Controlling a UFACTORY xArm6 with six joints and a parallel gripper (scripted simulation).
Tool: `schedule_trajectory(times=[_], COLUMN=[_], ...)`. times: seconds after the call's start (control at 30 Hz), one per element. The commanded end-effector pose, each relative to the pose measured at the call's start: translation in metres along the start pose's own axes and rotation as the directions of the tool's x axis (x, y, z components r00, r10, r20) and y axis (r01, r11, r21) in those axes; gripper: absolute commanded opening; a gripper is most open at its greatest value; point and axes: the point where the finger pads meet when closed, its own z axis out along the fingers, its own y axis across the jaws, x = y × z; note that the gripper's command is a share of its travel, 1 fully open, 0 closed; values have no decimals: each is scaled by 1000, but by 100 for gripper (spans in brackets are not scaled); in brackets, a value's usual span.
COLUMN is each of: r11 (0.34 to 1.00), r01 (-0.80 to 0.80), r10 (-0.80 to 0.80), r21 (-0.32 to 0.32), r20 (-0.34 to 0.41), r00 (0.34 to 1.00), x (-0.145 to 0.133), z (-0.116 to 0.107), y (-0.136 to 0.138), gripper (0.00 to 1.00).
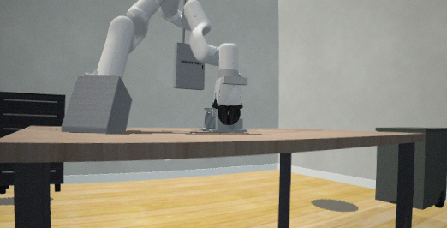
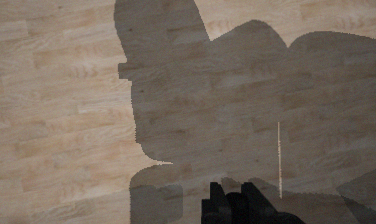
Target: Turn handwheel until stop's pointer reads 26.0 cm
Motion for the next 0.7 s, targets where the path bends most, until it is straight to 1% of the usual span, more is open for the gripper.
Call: schedule_trajectory(times=[0.0,0.23,0.27,0.67], r11=[1000,1000,1000,1000], r01=[0,0,0,0], r10=[0,0,0,0], r21=[0,0,0,0], r20=[0,0,0,0], r00=[1000,1000,1000,1000], x=[0,0,0,0], z=[0,0,0,0], y=[0,0,0,0], gripper=[6,6,57,57])
